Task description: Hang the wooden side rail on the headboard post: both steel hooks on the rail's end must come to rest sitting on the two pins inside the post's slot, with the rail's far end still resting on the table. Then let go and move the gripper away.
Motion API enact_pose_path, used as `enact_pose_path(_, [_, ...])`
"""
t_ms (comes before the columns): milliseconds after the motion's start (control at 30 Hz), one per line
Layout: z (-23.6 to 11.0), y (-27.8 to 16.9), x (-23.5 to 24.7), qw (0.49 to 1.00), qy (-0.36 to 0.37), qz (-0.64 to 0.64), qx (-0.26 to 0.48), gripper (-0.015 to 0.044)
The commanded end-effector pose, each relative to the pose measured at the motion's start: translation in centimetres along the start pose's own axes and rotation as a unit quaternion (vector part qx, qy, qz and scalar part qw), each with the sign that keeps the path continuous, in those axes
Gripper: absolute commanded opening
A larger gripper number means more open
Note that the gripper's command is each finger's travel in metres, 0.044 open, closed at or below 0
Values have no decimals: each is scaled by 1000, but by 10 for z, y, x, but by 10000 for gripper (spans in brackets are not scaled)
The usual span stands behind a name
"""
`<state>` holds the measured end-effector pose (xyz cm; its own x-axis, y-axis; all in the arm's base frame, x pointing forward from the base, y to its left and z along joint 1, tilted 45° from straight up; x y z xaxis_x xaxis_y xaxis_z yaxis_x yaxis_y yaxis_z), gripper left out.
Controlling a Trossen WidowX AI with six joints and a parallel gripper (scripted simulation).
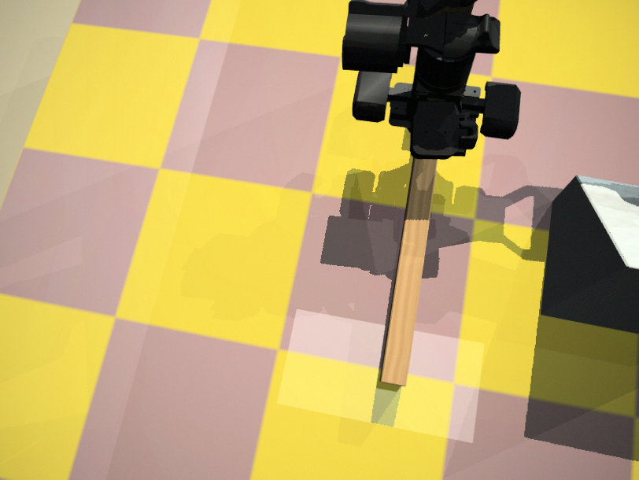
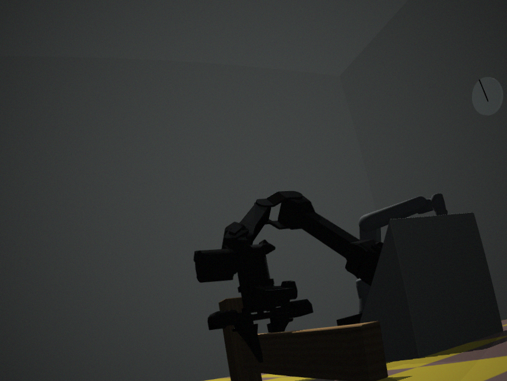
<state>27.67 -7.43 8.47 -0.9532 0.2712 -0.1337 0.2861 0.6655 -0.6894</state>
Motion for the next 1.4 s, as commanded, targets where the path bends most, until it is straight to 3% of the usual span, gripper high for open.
enact_pose_path(0, [-3,-2,-2,1000,-6,1,0,0])
enact_pose_path(1367, [-3,-6,-3,1000,-6,1,0,0])
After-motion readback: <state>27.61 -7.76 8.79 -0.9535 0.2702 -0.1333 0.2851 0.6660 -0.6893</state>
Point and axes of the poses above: the point midway between the two fingers, 35 mm back from their tips, its own z axis out along the fingers, its own x axis across the jaws, y = z × x, the point moved 8 cm from there along -z, back along the fingers, and after that the axes turned 12 degrees about z, right-handed, at the moved point
